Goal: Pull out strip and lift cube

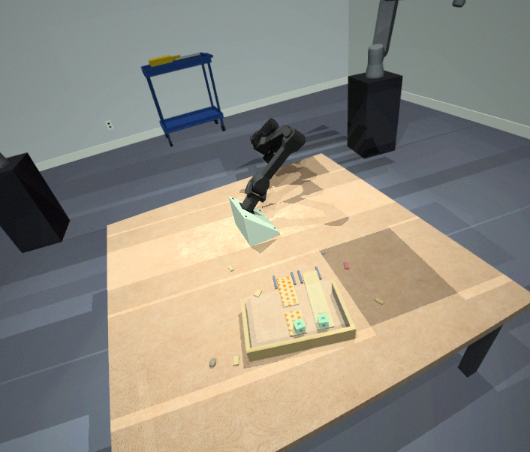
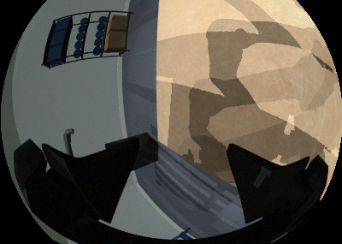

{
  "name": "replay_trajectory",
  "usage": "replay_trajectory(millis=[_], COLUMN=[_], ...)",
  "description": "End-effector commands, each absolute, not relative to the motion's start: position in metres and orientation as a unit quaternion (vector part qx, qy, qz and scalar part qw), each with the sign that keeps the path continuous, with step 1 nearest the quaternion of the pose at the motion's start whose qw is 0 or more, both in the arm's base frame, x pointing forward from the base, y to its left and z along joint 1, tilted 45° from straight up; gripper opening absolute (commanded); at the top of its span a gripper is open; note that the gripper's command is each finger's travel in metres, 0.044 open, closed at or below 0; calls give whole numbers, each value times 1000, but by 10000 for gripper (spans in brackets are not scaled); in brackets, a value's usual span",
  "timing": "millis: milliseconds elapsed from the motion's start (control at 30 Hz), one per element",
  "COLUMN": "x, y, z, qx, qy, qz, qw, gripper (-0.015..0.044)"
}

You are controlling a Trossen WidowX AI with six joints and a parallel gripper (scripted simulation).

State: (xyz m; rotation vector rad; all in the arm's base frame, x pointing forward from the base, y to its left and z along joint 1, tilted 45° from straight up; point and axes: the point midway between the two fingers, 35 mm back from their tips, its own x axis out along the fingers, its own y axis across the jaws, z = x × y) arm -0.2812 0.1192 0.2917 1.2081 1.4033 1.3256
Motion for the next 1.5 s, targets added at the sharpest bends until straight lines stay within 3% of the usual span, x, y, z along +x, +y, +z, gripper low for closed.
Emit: replay_trajectory(millis=[0,367,767,1100,1467], x=[-283,-344,-335,-253,-94], y=[118,-9,-172,-310,-400], z=[292,285,265,232,185], qx=[479,279,78,-90,-231], qy=[560,564,505,396,233], qz=[532,734,859,885,805], qw=[417,255,23,-227,-494], gripper=[400,400,400,400,400])
